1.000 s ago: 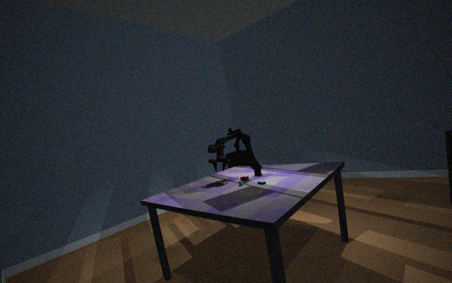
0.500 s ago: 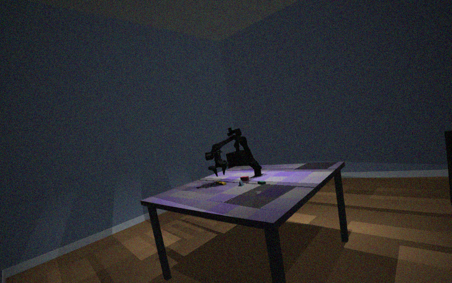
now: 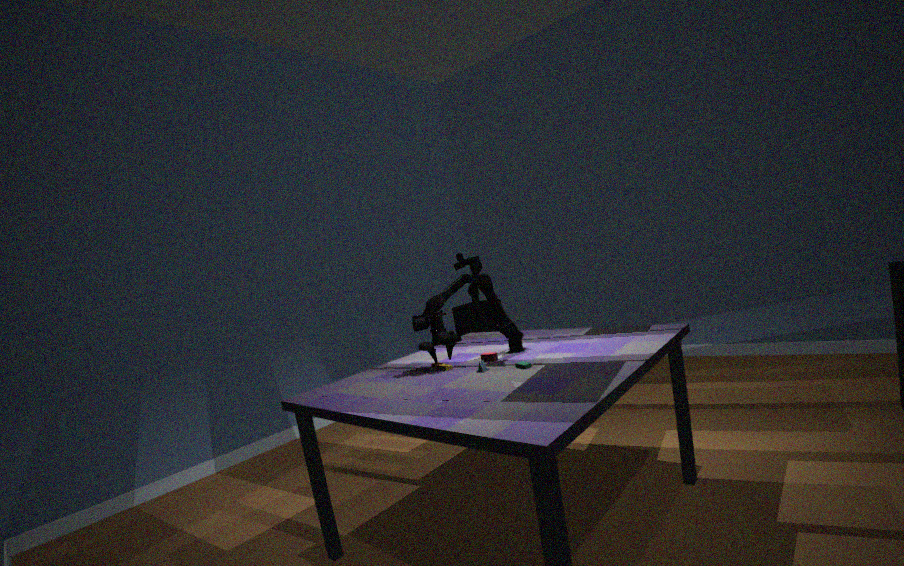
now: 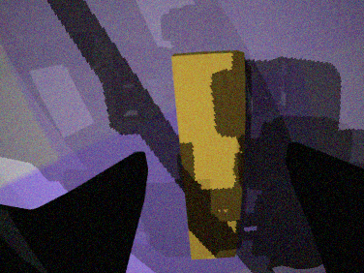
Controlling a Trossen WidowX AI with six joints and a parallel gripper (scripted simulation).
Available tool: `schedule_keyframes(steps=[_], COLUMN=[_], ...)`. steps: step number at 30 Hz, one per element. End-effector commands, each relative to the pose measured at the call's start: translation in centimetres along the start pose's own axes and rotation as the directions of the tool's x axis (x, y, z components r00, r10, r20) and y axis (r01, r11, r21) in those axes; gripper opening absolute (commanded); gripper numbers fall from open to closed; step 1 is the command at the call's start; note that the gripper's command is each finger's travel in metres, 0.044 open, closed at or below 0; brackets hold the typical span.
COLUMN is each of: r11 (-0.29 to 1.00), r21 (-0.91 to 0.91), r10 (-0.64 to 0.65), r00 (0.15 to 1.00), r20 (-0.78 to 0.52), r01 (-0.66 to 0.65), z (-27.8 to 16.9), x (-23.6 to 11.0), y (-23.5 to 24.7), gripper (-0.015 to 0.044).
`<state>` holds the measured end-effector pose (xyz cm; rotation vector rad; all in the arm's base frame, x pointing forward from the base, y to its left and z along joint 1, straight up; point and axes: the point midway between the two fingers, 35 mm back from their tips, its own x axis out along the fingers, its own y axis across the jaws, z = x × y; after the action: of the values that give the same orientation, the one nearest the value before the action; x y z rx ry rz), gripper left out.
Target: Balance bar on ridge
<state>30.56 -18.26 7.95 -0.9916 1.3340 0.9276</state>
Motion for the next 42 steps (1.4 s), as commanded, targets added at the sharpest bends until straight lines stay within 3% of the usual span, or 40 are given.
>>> schedule_keyframes(steps=[1, 16, 32, 38, 42], r11=[1.000, 1.000, 1.000, 1.000, 1.000], r21=[-0.004, -0.004, -0.004, 0.000, 0.000], r10=[0.004, 0.004, 0.004, 0.000, 0.000], r00=[1.000, 1.000, 1.000, 1.000, 1.000], r20=[0.004, 0.004, 0.004, 0.000, 0.000], r01=[-0.004, -0.004, -0.004, 0.000, 0.000], z=[0.1, 0.1, 0.1, 0.0, 0.0], x=[0.5, 2.8, 2.8, 2.6, 2.6], y=[0.1, 0.2, 0.2, 0.0, 0.0], gripper=[0.0315, 0.0315, 0.0315, 0.0157, 0.0131])
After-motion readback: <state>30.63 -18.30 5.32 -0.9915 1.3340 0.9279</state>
